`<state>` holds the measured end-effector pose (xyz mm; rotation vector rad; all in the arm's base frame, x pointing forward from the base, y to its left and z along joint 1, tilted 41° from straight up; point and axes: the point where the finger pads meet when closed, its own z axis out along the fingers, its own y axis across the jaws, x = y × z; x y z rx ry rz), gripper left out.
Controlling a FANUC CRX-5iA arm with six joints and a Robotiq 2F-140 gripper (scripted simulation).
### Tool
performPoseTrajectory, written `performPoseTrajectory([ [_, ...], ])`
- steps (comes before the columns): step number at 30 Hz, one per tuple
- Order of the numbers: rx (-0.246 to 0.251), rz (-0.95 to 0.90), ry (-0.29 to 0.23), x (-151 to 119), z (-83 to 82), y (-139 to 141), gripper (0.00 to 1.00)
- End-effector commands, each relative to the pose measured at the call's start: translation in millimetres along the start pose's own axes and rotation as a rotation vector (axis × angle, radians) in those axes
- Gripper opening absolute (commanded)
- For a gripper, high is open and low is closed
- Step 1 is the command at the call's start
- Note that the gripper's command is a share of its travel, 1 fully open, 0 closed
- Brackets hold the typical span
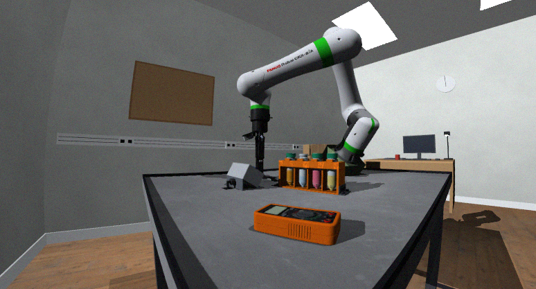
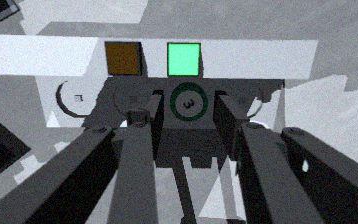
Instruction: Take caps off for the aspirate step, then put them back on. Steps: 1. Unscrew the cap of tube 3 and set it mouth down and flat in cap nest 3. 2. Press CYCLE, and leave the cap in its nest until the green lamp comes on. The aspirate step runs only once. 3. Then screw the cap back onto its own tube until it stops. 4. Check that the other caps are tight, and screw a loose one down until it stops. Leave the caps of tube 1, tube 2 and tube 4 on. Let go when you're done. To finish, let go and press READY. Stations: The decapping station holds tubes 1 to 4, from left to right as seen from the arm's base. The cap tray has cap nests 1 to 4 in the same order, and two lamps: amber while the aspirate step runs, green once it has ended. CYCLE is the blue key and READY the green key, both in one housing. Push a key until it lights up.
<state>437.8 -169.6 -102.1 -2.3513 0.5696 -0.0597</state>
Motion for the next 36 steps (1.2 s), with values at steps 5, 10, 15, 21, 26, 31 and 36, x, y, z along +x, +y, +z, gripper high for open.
performPoseTrajectory([
  [5, -0.001, 0.000, 0.001, 0, 2.4, 0, 0.36],
  [10, -0.001, 0.000, 0.001, 0, 3.9, 0, 0.36],
  [15, -0.001, 0.000, 0.001, 0, 6.4, 0, 0.36],
  [21, -0.001, 0.000, 0.001, 0, 6.4, 0, 0.30],
  [26, -0.001, 0.000, 0.001, 0, 6.4, 0, 0.30],
  [31, -0.001, 0.000, 0.001, 0, 6.4, 0, 0.30],
  [36, -0.001, 0.000, 0.001, 0, -8.6, 0, 0.30],
])
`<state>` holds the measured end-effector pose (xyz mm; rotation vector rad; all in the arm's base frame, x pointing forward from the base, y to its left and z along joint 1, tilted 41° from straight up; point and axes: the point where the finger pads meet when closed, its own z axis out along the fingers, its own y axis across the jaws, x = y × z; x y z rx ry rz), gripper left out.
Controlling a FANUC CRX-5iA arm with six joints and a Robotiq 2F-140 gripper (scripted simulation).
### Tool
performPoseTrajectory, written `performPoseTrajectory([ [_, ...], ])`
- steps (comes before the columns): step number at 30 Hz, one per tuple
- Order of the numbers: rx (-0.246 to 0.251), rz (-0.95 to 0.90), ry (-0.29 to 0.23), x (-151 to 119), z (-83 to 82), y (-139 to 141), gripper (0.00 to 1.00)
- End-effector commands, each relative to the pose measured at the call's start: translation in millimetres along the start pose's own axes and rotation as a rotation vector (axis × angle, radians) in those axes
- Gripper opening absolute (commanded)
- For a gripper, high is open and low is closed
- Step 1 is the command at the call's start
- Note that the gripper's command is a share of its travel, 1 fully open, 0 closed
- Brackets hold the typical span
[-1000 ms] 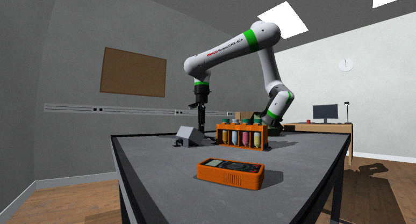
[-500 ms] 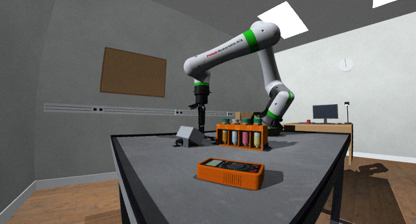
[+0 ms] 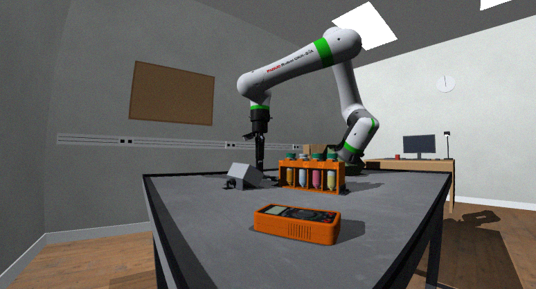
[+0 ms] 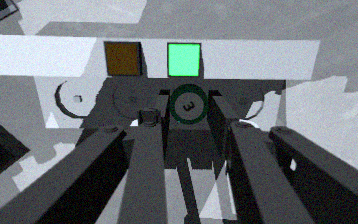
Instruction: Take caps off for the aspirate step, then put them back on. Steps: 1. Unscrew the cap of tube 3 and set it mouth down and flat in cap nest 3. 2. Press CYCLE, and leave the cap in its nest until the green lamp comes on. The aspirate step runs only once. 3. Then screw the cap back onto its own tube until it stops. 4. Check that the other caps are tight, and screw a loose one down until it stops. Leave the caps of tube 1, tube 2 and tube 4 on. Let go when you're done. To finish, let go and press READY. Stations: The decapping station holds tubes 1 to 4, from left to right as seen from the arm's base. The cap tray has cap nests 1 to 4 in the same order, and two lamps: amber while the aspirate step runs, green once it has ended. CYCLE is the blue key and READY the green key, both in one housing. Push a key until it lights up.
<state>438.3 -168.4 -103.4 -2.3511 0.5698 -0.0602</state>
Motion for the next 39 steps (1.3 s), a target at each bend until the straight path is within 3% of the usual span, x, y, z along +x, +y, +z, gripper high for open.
performPoseTrajectory([
  [1, -0.001, 0.000, 0.001, 0, -15.4, 0, 0.30],
  [4, -0.001, 0.000, 0.001, 0, -30.4, 0, 0.30],
  [6, -0.001, 0.000, 0.001, 0, -30.4, 0, 0.30],
  [21, -0.001, 0.000, 0.001, 0, -105.4, 0, 0.30],
  [23, -0.001, 0.000, 0.001, 0, -105.4, 0, 0.30],
  [29, -0.001, 0.000, 0.001, 0, -134.9, 0, 0.30],
  [31, -0.001, 0.000, 0.001, 0, -134.9, 0, 0.30],
  [35, -0.001, 0.299, 0.001, -11, -134.9, -30, 0.30],
  [39, -0.001, 0.387, 0.001, -16, -134.9, -44, 0.30],
])
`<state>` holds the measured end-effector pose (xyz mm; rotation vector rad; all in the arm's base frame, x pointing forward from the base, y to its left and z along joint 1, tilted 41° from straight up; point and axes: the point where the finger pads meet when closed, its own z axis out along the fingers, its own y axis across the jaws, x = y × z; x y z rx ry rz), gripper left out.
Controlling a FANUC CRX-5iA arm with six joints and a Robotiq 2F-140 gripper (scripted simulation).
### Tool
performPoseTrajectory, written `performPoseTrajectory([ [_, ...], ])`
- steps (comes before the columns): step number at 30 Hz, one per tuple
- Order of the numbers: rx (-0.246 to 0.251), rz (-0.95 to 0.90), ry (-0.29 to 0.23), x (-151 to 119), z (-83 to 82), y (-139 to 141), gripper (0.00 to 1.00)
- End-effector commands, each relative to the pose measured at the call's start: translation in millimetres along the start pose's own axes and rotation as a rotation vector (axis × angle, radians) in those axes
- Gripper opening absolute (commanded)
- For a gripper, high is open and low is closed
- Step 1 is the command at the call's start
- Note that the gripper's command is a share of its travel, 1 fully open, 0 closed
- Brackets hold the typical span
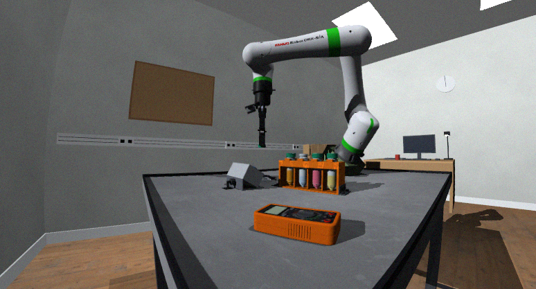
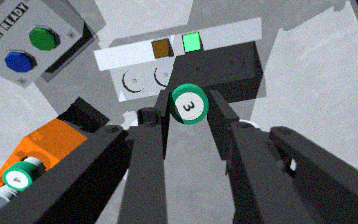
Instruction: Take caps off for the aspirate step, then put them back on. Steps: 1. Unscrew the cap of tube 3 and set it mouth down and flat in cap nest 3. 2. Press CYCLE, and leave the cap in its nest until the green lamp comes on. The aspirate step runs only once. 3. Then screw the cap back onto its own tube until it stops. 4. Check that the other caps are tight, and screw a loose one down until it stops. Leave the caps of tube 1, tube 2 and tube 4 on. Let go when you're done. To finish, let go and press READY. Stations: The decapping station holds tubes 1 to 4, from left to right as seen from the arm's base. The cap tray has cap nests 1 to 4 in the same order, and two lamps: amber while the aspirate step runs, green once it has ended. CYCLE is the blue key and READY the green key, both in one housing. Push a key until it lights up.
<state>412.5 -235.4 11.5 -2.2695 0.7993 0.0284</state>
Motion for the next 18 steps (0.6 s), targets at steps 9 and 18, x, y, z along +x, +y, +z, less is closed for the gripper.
performPoseTrajectory([
  [9, -0.013, 0.192, 0.004, -47, -0.2, -76, 0.30],
  [18, -0.013, 0.192, 0.004, -78, 0.6, -125, 0.30],
])
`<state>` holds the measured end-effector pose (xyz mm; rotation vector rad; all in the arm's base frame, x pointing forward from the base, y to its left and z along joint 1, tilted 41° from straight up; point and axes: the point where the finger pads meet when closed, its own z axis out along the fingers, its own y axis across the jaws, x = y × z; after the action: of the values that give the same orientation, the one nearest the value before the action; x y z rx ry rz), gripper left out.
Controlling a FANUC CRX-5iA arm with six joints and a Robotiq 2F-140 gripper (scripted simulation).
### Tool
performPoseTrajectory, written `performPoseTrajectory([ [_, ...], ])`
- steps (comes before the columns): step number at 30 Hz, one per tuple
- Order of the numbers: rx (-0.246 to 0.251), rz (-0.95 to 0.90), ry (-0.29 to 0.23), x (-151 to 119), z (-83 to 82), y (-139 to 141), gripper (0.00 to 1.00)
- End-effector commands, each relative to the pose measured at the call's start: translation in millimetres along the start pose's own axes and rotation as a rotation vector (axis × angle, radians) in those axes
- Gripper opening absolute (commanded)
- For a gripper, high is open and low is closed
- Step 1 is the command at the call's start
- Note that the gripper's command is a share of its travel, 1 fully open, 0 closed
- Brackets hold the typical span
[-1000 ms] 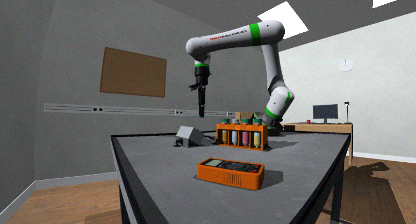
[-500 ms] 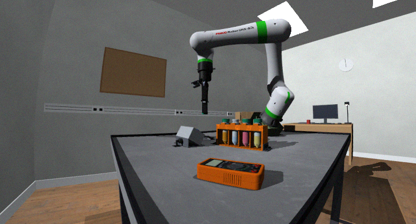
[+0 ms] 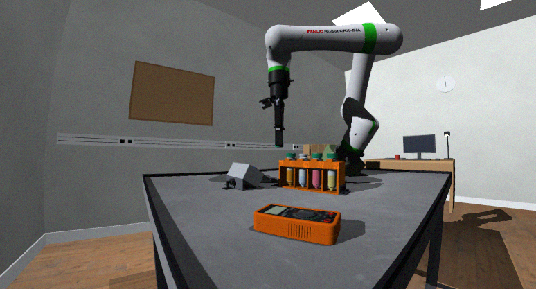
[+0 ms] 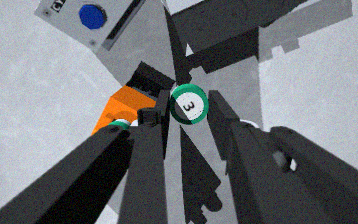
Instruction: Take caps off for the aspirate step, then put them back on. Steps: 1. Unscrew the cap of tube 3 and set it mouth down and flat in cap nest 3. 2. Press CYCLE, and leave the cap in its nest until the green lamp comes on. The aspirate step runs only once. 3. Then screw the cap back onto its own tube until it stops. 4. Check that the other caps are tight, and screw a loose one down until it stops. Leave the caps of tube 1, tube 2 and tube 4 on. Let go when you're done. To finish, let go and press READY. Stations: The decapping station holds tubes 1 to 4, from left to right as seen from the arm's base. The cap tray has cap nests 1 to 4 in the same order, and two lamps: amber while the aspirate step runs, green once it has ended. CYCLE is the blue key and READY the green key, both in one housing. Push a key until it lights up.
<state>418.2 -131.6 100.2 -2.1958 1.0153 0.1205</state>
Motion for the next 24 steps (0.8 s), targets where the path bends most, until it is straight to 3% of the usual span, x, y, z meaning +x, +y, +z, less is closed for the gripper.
performPoseTrajectory([
  [1, -0.002, 0.002, 0.004, -12, -1.3, -14, 0.30],
  [15, -0.002, 0.002, 0.004, -92, -0.8, -100, 0.30],
  [24, -0.002, 0.002, 0.004, -97, -0.8, -106, 0.30],
])
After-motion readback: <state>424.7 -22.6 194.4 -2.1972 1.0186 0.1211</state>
